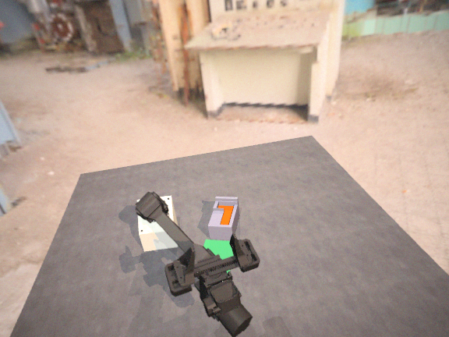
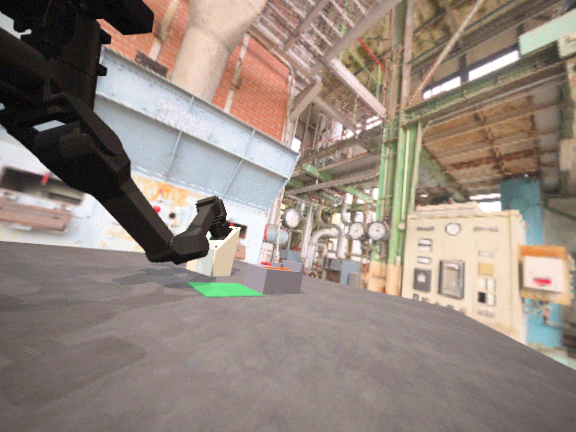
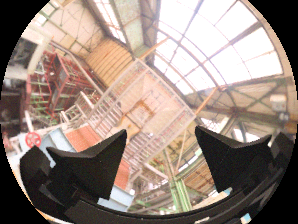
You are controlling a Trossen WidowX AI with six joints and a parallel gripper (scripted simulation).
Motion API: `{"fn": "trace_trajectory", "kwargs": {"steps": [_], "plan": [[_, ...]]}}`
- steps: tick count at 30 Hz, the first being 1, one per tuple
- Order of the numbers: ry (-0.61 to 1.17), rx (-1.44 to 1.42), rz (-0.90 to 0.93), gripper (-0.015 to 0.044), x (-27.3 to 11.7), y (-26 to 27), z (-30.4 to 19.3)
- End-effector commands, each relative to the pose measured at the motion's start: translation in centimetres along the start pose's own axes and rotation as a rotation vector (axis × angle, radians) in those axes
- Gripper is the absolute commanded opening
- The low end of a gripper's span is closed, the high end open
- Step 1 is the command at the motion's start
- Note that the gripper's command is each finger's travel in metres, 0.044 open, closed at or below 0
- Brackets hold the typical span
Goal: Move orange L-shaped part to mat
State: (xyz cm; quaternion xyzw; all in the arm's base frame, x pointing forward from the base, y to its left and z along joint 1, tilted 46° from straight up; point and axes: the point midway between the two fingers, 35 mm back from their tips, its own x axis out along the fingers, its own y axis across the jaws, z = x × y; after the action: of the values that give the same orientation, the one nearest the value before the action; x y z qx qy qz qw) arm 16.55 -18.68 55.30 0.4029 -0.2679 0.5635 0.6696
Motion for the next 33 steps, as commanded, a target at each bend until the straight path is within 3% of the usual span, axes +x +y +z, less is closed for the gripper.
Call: {"fn": "trace_trajectory", "kwargs": {"steps": [1,9,19,22,33], "plan": [[0.009,-0.005,0.0,0.0374,0.3,0.4,-0.2],[0.237,-0.115,-0.031,0.018,6.3,7.7,-7.2],[0.495,-0.274,-0.079,0.018,10.9,11.5,-17.6],[0.62,-0.307,-0.157,0.018,12.5,11.7,-22.9],[0.904,-0.429,-0.438,0.018,14.3,6.6,-36.0]]}}
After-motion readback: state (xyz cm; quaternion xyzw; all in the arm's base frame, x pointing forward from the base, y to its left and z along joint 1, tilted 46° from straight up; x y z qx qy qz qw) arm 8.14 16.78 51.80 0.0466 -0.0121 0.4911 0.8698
